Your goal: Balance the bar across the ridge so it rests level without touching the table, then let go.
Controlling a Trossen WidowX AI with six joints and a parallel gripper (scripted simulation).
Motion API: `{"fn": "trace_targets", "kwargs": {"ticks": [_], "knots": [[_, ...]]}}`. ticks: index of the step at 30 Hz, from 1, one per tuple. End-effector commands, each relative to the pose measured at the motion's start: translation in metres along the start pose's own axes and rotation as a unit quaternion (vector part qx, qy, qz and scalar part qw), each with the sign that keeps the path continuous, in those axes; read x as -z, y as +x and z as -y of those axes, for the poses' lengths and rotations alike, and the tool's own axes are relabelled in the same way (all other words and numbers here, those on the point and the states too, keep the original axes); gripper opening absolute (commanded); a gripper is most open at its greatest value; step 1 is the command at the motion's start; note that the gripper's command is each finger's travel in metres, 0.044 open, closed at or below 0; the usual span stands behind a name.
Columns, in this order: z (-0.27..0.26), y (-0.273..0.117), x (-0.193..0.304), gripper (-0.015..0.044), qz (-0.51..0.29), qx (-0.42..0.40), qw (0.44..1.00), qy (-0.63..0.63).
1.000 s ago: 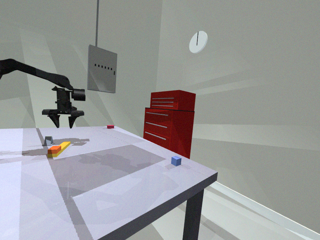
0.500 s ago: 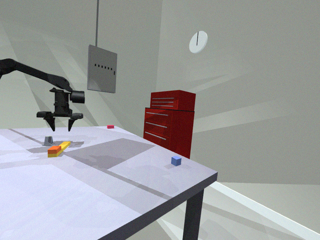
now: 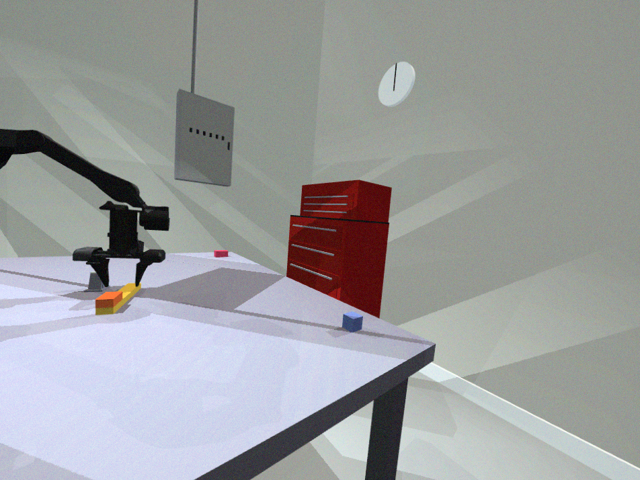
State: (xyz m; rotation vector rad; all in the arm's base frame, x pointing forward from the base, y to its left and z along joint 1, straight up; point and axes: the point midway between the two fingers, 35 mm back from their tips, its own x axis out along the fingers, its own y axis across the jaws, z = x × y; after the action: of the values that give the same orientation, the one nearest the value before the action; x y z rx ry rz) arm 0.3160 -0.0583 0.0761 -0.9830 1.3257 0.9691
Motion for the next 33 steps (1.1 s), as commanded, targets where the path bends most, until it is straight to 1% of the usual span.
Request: {"fn": "trace_targets", "kwargs": {"ticks": [1, 17, 31, 33], "knots": [[0.002, 0.002, 0.001, 0.0315, -0.001, 0.007, 1.0, -0.002], [0.002, 0.026, 0.001, 0.0315, -0.001, 0.007, 1.0, -0.002], [0.002, 0.027, 0.001, 0.0315, -0.001, 0.007, 1.0, -0.002], [0.001, 0.027, 0.0, 0.0263, 0.001, 0.006, 1.0, 0.0]]}}
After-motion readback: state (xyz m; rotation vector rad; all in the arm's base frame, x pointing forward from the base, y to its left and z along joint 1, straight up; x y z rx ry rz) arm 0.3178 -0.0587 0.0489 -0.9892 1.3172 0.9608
